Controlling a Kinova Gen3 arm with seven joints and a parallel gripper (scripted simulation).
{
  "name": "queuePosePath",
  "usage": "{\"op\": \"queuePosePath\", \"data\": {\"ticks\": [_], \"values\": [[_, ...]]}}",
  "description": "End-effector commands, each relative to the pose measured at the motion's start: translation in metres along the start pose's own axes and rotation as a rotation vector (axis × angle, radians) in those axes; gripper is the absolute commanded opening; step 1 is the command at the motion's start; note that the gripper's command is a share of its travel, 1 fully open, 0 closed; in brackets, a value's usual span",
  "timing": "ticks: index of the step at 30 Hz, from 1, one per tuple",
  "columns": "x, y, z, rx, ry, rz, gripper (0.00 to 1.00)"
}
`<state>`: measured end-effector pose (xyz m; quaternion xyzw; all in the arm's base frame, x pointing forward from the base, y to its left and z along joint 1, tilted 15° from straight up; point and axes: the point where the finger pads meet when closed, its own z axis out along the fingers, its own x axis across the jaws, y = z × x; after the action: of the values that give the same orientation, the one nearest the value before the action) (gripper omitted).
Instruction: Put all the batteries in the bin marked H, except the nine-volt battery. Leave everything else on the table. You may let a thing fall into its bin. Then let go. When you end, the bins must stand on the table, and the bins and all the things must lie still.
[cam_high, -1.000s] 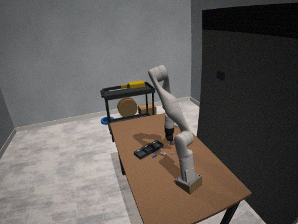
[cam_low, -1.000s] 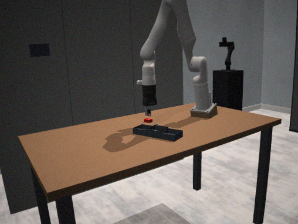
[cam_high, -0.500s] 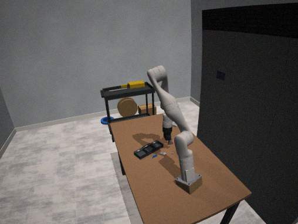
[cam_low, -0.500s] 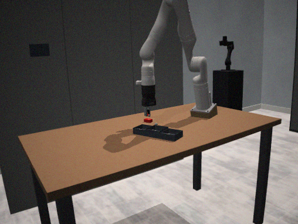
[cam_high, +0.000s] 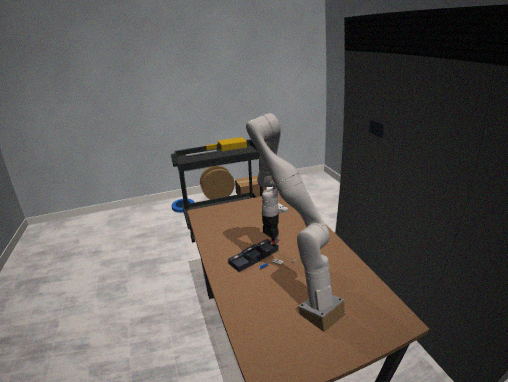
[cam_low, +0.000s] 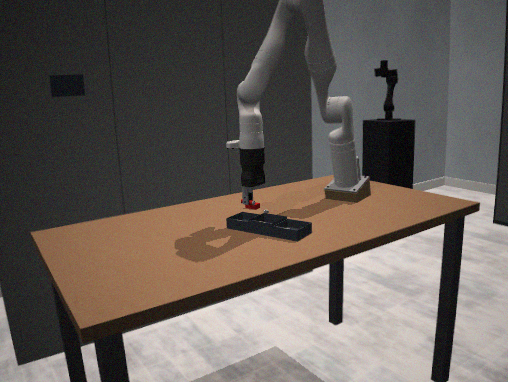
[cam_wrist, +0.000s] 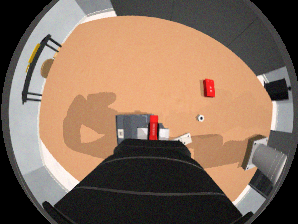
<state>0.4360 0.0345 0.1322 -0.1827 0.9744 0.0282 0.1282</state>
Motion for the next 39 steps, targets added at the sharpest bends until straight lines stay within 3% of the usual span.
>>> {"op": "queuePosePath", "data": {"ticks": [1, 7, 39], "values": [[-0.010, 0.005, 0.000, -0.002, -0.003, -0.056, 0.31], [-0.035, 0.019, 0.000, -0.002, -0.003, -0.056, 0.31], [-0.033, 0.018, 0.004, -0.002, -0.003, -0.056, 0.31]]}}
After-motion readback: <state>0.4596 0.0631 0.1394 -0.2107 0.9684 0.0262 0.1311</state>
